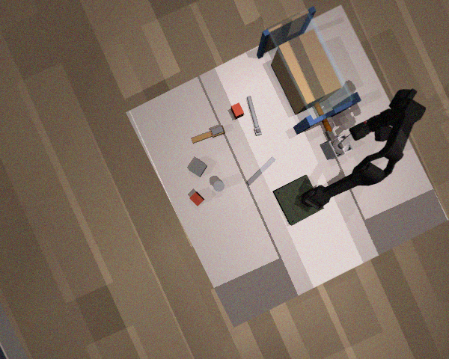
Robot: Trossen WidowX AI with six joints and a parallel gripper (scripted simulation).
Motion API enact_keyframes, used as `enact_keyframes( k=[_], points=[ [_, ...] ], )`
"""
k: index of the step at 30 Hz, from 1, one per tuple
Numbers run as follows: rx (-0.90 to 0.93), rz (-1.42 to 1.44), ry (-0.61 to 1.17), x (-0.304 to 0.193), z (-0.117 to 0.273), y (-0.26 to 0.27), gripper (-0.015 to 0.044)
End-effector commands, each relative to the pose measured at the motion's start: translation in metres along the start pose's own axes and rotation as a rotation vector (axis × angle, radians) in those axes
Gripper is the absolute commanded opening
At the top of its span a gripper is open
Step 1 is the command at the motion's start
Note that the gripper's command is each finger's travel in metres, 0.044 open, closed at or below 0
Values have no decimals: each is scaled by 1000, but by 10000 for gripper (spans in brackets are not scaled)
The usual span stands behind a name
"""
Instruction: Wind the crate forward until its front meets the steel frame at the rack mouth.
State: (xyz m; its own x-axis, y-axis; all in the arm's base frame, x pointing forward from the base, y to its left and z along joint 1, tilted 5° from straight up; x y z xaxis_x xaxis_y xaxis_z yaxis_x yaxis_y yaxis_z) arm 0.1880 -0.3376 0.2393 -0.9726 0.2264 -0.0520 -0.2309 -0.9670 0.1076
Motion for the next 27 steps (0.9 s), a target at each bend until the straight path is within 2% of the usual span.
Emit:
enact_keyframes(
  k=[1,27],
  points=[
    [-22,19,27,-15,1,-11,0],
    [-24,19,29,-35,2,-36,0]
  ],
)
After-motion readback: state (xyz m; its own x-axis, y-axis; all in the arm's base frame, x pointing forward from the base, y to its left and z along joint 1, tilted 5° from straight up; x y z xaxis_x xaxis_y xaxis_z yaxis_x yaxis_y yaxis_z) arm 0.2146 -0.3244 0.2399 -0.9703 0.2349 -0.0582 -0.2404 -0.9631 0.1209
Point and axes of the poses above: the point midway between the two fingers, 35 mm back from their tips, its own z axis back along the fingers, its own y axis across the jaws, x = y × z, the point moved 7 cm from there along z, back along the fingers, and after that the axes turned 11 degrees about -z, right-handed, at the moved point
